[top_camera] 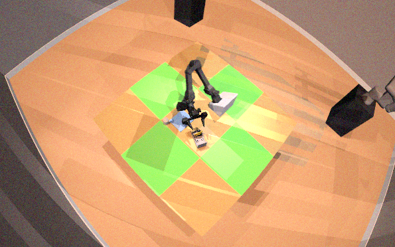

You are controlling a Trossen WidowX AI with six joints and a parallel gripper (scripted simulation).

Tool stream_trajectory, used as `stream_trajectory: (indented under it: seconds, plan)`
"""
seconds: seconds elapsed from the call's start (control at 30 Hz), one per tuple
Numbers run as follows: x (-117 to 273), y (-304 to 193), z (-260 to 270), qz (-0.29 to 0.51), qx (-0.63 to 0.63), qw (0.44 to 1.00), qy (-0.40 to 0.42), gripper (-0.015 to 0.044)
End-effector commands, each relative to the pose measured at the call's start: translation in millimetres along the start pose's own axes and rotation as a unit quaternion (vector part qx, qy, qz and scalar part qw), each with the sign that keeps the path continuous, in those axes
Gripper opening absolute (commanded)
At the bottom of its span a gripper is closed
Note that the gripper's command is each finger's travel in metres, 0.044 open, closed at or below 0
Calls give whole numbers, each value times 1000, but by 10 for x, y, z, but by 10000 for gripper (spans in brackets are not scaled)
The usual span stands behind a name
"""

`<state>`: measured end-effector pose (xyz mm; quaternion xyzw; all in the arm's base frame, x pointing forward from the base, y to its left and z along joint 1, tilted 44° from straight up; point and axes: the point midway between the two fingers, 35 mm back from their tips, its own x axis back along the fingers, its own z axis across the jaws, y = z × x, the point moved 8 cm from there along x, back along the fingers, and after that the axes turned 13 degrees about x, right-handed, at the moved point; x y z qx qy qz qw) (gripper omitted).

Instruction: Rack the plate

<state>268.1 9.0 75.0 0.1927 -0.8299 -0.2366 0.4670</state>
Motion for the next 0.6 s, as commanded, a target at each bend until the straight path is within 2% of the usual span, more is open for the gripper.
stream_trajectory:
  seconds: [0.0,0.13,0.57]
  plan:
    - [17,147,-50,2,-7,1000,-1,400]
    - [0,170,-50,15,-27,999,10,400]
    - [-81,412,-21,150,-179,969,83,400]
